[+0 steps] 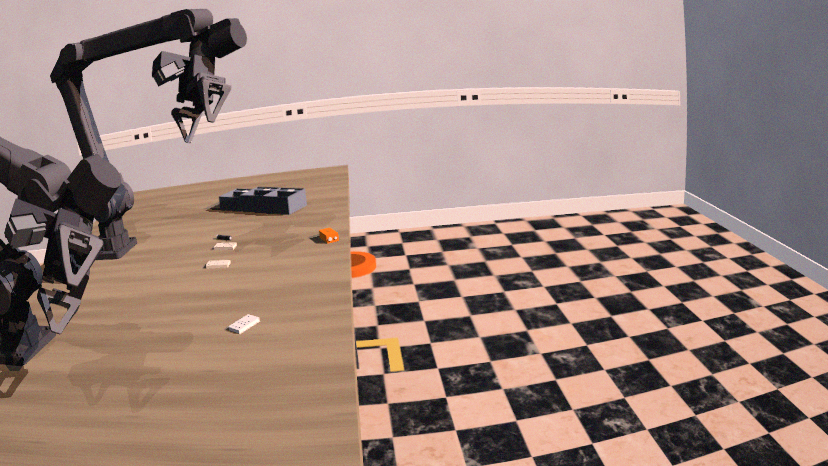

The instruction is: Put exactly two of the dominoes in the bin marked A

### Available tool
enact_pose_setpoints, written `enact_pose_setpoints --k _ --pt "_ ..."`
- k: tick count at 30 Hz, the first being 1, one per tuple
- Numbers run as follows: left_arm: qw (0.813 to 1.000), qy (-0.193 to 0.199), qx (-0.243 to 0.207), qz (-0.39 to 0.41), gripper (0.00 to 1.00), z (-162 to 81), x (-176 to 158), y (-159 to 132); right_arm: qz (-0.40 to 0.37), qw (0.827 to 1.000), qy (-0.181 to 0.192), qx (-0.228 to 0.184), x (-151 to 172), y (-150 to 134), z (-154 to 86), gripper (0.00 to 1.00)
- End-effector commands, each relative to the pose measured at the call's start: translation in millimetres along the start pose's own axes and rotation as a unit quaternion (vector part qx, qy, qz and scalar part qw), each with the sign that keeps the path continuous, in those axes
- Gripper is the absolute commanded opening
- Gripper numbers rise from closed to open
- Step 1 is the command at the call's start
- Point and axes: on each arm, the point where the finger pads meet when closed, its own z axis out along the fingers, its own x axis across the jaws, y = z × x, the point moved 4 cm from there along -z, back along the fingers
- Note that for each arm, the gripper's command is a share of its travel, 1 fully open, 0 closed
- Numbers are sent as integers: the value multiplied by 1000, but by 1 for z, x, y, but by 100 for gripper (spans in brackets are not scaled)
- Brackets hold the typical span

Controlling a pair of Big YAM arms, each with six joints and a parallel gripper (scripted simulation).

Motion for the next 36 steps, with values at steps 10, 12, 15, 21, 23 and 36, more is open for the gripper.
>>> enact_pose_setpoints --k 10,12,15,21,23,36 --pt "1000 4 1 2 100 -3 2 1 25 999 -27 -40 -3 24 18 100" --pt "1000 4 1 2 100 -3 2 1 29 998 -32 -47 -5 28 21 100" --pt "1000 4 1 2 100 -3 2 1 35 997 -39 -57 -7 34 25 100" --pt "1000 4 1 2 100 -3 2 1 44 995 -52 -75 -11 46 33 100" --pt "1000 4 1 2 100 -3 2 1 48 994 -56 -81 -12 49 35 100" --pt "1000 4 1 2 100 -3 2 1 61 990 -74 -106 -19 65 44 100"
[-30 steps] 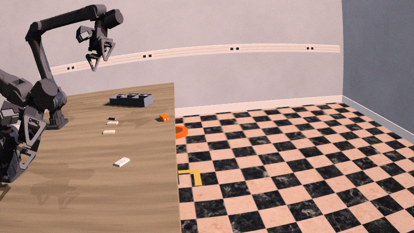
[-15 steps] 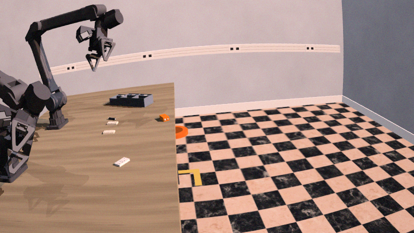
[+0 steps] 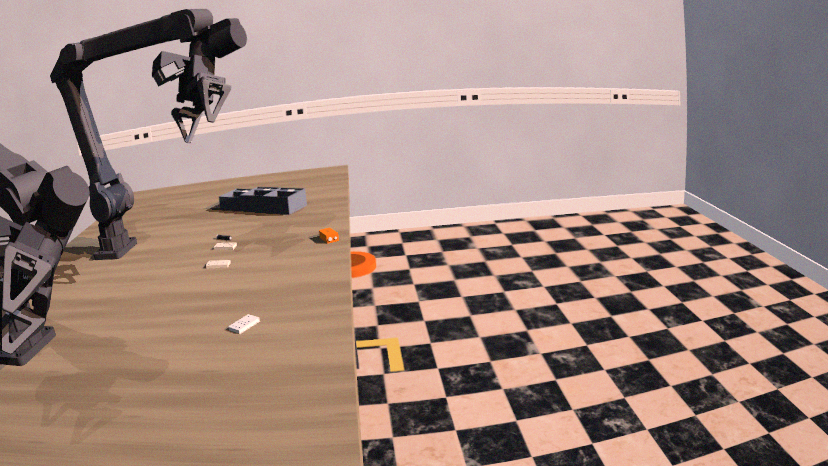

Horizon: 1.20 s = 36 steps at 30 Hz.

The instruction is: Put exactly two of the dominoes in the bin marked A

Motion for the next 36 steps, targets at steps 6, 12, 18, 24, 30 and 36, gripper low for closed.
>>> enact_pose_setpoints --k 6,12,18,24,30,36 --pt "1000 4 1 2 100 -3 2 1 11 1000 -9 -15 1 9 7 100" --pt "1000 4 1 2 100 -3 2 1 15 1000 -14 -22 0 13 10 100" --pt "1000 4 1 2 100 -3 2 1 19 999 -18 -28 -1 17 13 100" --pt "1000 4 1 2 100 -3 2 1 20 999 -20 -31 -2 19 14 100" --pt "1000 4 1 2 100 -3 2 1 22 999 -22 -34 -2 20 15 100" --pt "1000 4 1 2 100 -3 2 1 22 999 -23 -35 -2 21 16 100"
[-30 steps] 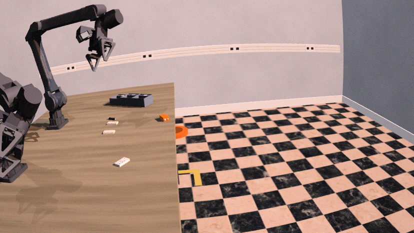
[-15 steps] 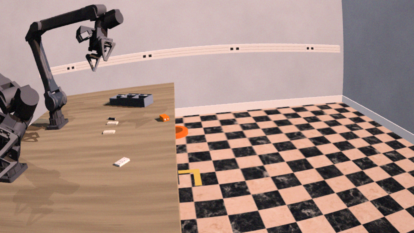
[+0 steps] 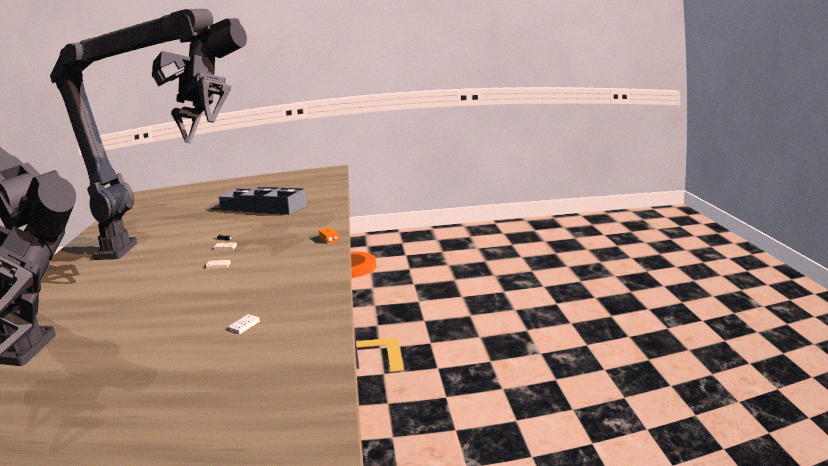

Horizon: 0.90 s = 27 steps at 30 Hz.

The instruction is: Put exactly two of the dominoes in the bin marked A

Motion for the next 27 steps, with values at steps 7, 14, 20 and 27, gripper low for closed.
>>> enact_pose_setpoints --k 7,14,20,27 --pt "1000 4 1 2 100 -3 2 1 5 1000 0 -3 3 2 1 100" --pt "1000 0 0 0 9 0 0 0 5 1000 0 -3 3 2 1 100" --pt "1000 0 0 0 9 0 0 0 5 1000 0 -3 3 2 1 100" --pt "1000 0 0 0 9 0 0 0 5 1000 0 -3 3 2 1 100"
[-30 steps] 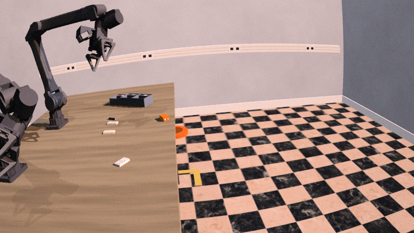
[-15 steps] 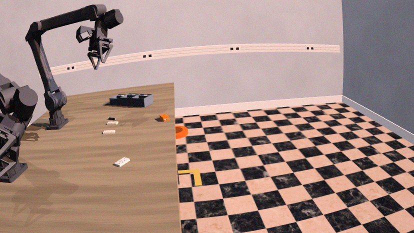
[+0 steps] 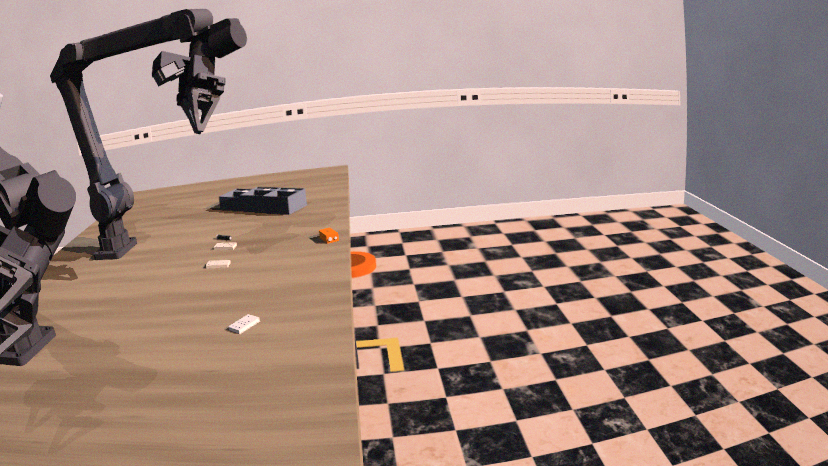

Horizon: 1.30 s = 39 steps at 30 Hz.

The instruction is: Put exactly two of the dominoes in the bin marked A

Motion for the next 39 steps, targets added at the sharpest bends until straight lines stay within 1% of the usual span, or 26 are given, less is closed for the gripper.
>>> enact_pose_setpoints --k 1,16,17,20,25,29,30,31,32,34,39 --pt "1000 0 0 0 9 0 0 0 5 1000 0 -3 3 2 1 100" --pt "1000 0 0 0 9 0 0 0 5 1000 0 -3 3 2 1 100" --pt "1000 8 3 5 9 6 0 -3 5 1000 0 -3 3 2 1 100" --pt "1000 2 1 1 9 32 -10 -15 5 1000 0 -3 3 2 1 100" --pt "1000 2 1 1 9 68 -27 -29 5 1000 0 -3 3 2 1 100" --pt "1000 2 1 1 9 70 -28 -30 5 1000 0 -3 3 2 1 100" --pt "1000 12 10 -18 9 68 -24 -15 5 1000 0 -3 3 2 1 100" --pt "999 27 18 -30 9 47 -1 -17 5 1000 0 -3 3 2 1 100" --pt "998 5 16 -64 9 54 -5 -17 5 1000 0 -3 3 2 1 100" --pt "994 -6 21 -106 9 54 -5 -17 5 1000 0 -3 3 2 1 100" --pt "985 -16 32 -171 9 57 -2 -14 5 1000 0 -3 3 2 1 100"
